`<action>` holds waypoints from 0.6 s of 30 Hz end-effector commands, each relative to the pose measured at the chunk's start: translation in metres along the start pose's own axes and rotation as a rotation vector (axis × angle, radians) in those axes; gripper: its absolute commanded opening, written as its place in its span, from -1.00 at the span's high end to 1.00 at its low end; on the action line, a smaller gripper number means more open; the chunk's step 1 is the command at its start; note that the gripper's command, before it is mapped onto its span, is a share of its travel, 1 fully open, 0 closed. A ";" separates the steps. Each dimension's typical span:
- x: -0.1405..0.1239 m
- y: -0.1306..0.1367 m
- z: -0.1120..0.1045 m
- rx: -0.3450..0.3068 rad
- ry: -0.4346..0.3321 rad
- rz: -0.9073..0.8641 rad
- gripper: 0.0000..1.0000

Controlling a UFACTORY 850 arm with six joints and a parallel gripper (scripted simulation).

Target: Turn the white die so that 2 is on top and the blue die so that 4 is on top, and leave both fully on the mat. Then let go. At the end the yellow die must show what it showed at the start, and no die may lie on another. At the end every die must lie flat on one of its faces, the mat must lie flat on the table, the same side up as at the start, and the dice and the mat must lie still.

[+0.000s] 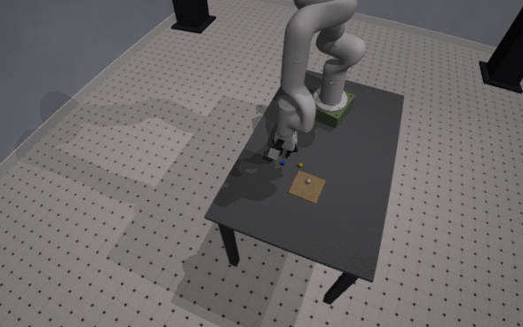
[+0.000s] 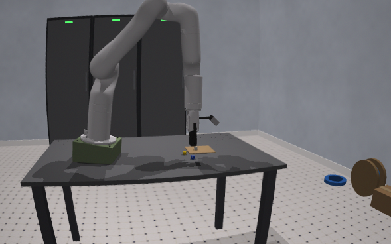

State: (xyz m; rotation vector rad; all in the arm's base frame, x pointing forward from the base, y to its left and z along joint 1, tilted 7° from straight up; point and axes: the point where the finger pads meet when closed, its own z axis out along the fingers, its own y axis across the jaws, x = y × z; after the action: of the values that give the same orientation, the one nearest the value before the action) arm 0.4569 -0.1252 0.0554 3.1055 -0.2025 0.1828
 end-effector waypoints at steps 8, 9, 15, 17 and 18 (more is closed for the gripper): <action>0.001 0.000 0.015 -0.002 0.001 0.000 0.38; 0.001 0.000 0.018 -0.002 0.001 0.000 0.38; 0.001 0.001 0.037 -0.001 0.001 0.000 0.38; 0.001 0.001 0.040 0.000 0.001 0.000 0.38; 0.001 0.001 0.041 0.000 0.001 0.000 0.38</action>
State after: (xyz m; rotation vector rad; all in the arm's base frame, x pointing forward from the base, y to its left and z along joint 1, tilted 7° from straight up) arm 0.4604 -0.1266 0.0196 3.1057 -0.2025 0.1812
